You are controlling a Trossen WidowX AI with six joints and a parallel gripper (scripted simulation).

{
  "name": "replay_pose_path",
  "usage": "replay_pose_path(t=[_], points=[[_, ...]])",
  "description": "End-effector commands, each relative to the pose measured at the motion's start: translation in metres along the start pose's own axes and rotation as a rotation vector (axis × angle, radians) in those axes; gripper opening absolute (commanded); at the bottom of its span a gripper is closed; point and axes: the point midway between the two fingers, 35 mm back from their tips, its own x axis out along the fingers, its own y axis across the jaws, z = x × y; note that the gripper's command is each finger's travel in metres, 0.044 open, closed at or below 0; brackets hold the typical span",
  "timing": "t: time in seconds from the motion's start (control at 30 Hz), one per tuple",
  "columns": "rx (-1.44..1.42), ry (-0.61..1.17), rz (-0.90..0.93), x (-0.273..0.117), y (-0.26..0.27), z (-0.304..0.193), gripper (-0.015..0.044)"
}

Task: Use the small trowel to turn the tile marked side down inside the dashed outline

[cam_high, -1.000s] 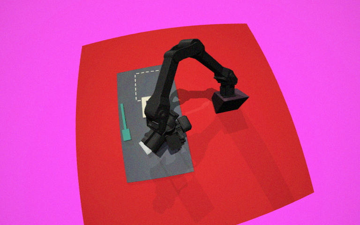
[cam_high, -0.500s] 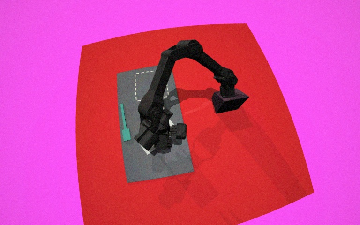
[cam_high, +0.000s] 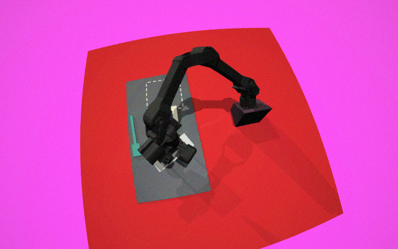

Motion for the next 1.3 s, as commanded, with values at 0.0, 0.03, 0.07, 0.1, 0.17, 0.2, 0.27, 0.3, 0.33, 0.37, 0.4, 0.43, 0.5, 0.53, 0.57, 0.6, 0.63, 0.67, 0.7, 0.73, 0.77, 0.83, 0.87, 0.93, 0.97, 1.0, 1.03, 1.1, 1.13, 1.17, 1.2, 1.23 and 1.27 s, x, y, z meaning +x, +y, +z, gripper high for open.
replay_pose_path(t=[0.0,0.03,0.07,0.1,0.17,0.2,0.27,0.3,0.33,0.37,0.4,0.43,0.5,0.53,0.57,0.6,0.63,0.67,0.7,0.73,0.77,0.83,0.87,0.93,0.97,1.0,1.03,1.1,1.13,1.17,1.2,1.23,1.27], points=[[0.123,0.004,-0.002,0.0,-0.007,0.001,0.027],[0.158,0.004,-0.002,0.0,-0.008,0.001,0.027],[0.192,0.004,-0.003,0.0,-0.009,0.001,0.027],[0.227,0.004,-0.003,0.0,-0.011,0.002,0.027],[0.29,0.004,-0.003,-0.001,-0.013,0.002,0.027],[0.307,0.004,-0.003,-0.001,-0.014,0.002,0.027],[0.313,0.004,-0.004,-0.001,-0.014,0.002,0.027],[0.313,0.004,-0.004,-0.001,-0.014,0.002,0.027],[0.313,0.004,-0.004,-0.001,-0.014,0.002,0.027],[0.313,0.004,-0.004,-0.001,-0.014,0.002,0.027],[0.313,0.004,-0.004,0.0,-0.014,0.002,0.027],[0.313,0.004,-0.004,0.002,-0.014,0.003,0.027],[0.313,0.004,-0.004,0.005,-0.015,0.003,0.027],[0.313,0.004,-0.004,0.006,-0.015,0.003,0.027],[0.313,0.004,-0.004,0.008,-0.015,0.003,0.027],[0.313,0.004,-0.004,0.01,-0.015,0.003,0.027],[0.313,0.004,-0.004,0.011,-0.015,0.003,0.027],[0.313,0.004,-0.004,0.013,-0.015,0.003,0.027],[0.312,0.004,-0.004,0.015,-0.015,0.003,0.027],[0.312,0.005,-0.003,0.016,-0.015,0.003,0.027],[0.312,0.005,-0.003,0.018,-0.015,0.003,0.027],[0.312,0.005,-0.003,0.021,-0.015,0.003,0.027],[0.311,0.005,-0.003,0.023,-0.015,0.003,0.027],[0.311,0.005,-0.003,0.026,-0.014,0.003,0.027],[0.311,0.005,-0.003,0.028,-0.014,0.003,0.027],[0.311,0.005,-0.003,0.03,-0.014,0.003,0.027],[0.311,0.005,-0.003,0.031,-0.014,0.003,0.027],[0.312,0.005,-0.004,0.034,-0.014,0.003,0.027],[0.312,0.005,-0.004,0.036,-0.014,0.003,0.027],[0.312,0.005,-0.004,0.038,-0.014,0.003,0.027],[0.312,0.005,-0.004,0.039,-0.014,0.003,0.027],[0.313,0.005,-0.005,0.041,-0.014,0.003,0.027],[0.313,0.005,-0.005,0.042,-0.014,0.003,0.027]])
